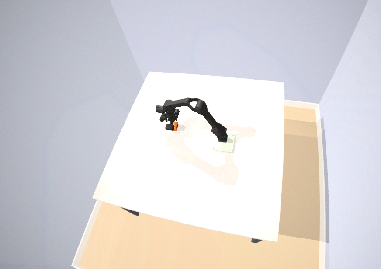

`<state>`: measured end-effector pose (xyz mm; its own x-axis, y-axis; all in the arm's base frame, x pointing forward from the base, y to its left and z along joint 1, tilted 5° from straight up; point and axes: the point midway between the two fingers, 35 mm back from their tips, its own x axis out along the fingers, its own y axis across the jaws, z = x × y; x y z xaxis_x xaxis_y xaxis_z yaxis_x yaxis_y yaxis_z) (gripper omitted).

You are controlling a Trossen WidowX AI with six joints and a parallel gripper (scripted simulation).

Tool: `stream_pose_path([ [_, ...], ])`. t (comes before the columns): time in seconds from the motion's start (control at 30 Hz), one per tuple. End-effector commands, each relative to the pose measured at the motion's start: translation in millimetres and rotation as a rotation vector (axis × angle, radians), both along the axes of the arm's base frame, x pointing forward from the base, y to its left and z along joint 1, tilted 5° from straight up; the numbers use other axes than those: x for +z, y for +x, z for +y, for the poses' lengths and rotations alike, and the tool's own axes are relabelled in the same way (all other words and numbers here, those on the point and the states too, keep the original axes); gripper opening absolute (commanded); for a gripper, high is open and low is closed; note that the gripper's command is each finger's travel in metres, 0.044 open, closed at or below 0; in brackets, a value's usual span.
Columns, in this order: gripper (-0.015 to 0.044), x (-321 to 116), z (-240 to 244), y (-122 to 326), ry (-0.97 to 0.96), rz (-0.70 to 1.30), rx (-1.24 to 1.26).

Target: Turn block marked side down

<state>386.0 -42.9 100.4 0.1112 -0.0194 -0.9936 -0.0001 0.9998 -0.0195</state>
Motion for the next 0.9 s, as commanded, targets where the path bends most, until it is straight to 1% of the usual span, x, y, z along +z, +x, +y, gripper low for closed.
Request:
stream_pose_path([
  [0.0, 0.0440, -7.2, -1.1, 0.0, -0.005, 0.003, -0.005],
  [0.17, 0.0440, -12.8, -1.2, 0.3, -0.005, 0.003, -0.005],
  [0.33, 0.0309, -12.8, -1.2, 0.3, -0.005, 0.003, -0.005],
  [0.87, 0.0202, -12.8, -1.2, 0.3, -0.005, 0.003, -0.005],
])
